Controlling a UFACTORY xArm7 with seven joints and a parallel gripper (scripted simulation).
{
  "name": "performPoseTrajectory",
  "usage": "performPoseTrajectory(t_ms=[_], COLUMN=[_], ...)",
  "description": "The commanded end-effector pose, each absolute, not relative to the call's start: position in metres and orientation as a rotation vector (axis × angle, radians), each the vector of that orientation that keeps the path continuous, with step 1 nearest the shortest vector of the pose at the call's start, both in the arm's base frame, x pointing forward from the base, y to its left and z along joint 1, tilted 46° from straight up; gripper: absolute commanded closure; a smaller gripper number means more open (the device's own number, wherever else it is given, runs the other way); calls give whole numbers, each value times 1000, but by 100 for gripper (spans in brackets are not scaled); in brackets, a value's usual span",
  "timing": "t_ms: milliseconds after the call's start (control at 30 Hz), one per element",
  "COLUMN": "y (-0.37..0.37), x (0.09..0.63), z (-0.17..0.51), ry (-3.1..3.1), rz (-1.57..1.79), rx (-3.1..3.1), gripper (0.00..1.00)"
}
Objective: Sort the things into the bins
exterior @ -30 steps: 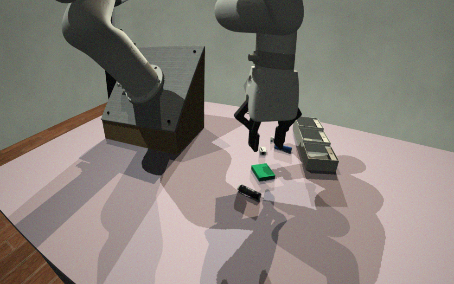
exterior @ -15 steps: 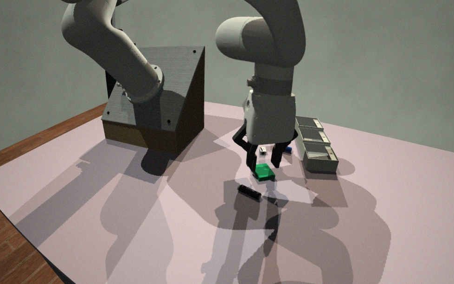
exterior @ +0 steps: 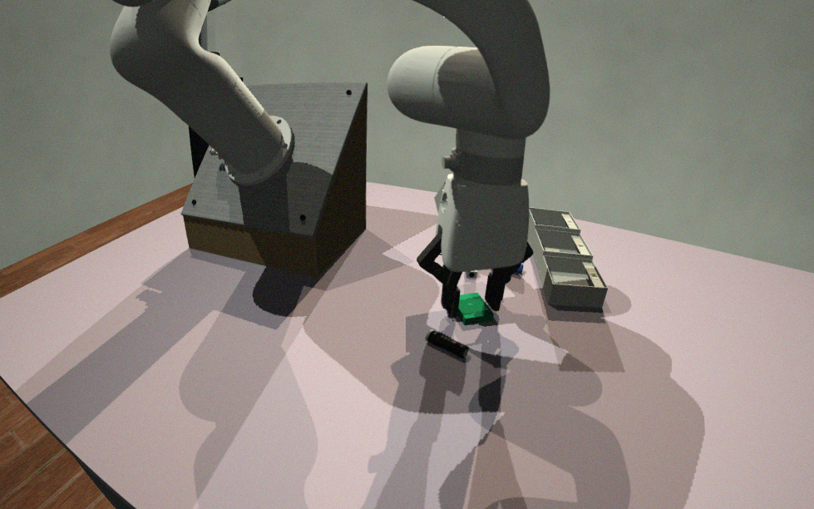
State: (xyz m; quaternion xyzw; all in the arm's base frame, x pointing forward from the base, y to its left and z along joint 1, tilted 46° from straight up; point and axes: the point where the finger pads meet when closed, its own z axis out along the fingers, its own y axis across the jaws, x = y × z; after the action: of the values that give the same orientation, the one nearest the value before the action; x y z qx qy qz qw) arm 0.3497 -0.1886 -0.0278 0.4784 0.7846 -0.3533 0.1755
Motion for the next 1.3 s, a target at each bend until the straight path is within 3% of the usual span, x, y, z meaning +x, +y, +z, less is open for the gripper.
performPoseTrajectory(t_ms=[0,333,367,1267], y=[-188,-188,-188,-188], x=[351,351,351,351], z=[-29,-29,-29,-29], ry=[2223,2223,2223,2224], rz=[-996,-996,-996,-995], rx=[1352,1352,1352,1352], gripper=[44,44,100,100])
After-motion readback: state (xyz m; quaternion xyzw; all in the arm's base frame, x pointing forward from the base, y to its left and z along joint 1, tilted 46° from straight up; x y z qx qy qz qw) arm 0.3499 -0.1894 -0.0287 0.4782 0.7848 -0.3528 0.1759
